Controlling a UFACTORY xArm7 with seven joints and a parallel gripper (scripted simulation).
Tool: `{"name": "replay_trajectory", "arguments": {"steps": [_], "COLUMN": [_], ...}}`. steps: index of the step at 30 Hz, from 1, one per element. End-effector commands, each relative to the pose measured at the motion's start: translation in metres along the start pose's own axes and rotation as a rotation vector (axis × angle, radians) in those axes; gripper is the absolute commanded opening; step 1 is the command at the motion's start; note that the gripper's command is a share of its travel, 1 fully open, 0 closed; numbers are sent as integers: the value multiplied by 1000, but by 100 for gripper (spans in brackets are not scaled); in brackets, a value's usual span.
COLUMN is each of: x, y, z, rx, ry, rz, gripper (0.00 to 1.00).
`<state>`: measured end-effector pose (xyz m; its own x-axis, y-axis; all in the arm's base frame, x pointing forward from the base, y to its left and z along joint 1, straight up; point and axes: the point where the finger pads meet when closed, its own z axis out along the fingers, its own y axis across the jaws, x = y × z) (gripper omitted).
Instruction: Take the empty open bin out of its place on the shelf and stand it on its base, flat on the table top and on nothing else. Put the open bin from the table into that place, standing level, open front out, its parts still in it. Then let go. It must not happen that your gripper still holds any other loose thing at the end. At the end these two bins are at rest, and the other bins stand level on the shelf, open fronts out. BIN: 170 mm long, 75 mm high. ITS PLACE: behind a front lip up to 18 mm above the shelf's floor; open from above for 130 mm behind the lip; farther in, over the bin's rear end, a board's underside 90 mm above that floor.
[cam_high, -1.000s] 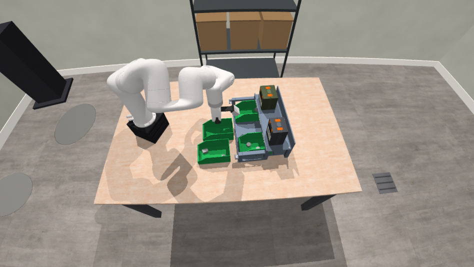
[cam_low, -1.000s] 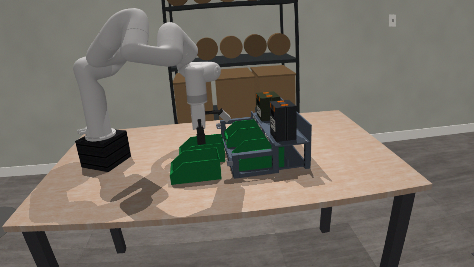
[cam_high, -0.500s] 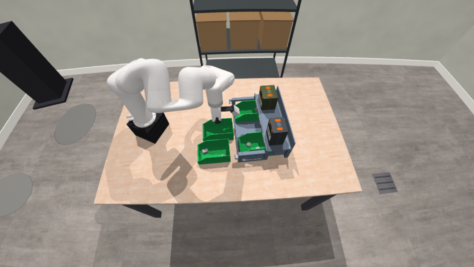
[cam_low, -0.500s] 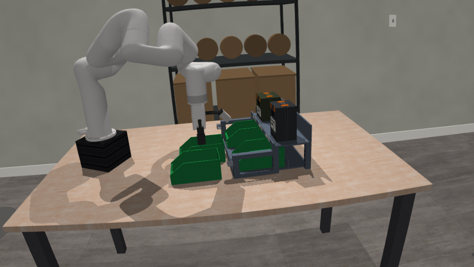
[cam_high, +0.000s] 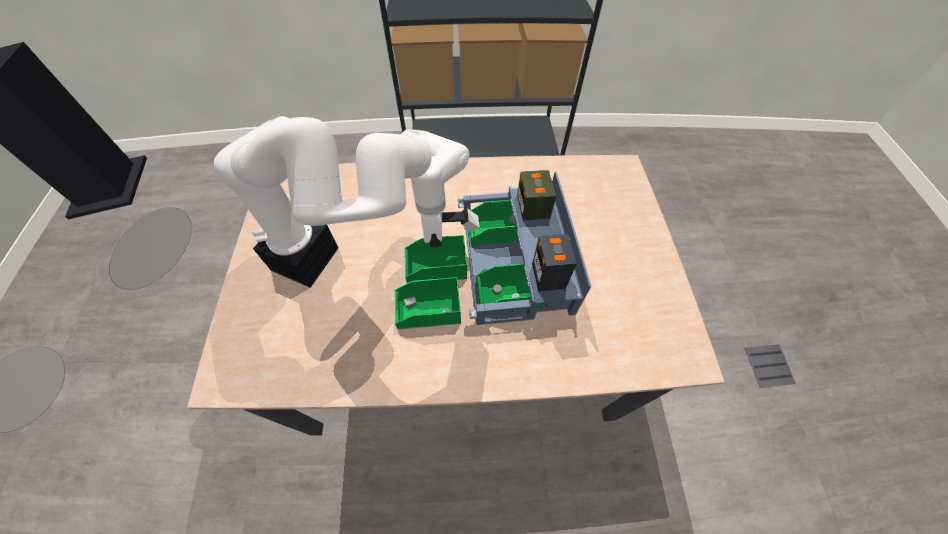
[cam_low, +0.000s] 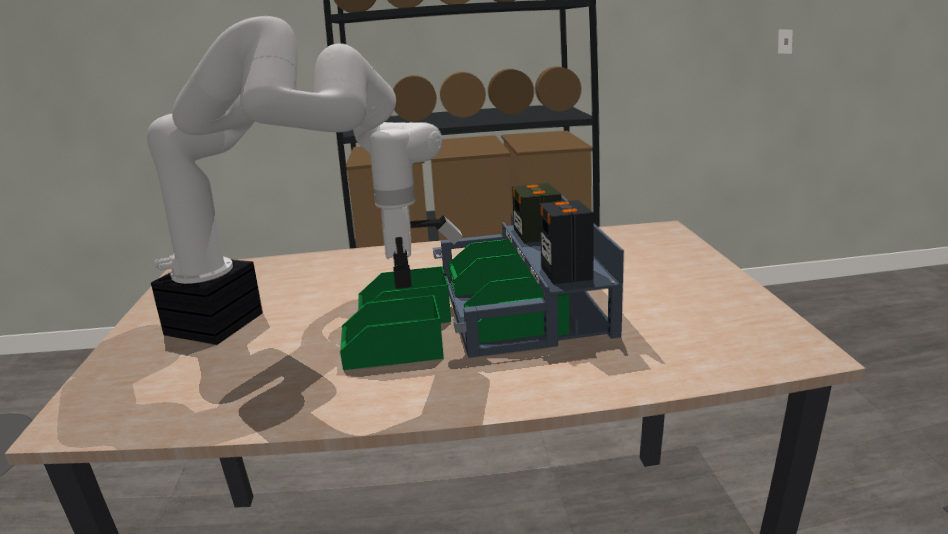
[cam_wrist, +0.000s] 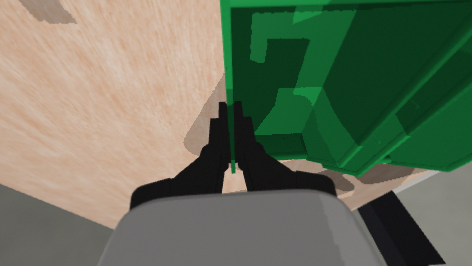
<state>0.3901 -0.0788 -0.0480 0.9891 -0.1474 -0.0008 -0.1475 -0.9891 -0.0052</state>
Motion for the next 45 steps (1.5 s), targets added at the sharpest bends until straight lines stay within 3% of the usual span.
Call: {"name": "replay_trajectory", "arguments": {"steps": [1, 31, 45], "x": [1, 1, 1], "y": [0, 0, 0], "z": [-3, -75, -84], "rx": [-1, -1, -1], "ry": [3, 3, 3], "rz": [0, 0, 0], "gripper": [0, 0, 0]}}
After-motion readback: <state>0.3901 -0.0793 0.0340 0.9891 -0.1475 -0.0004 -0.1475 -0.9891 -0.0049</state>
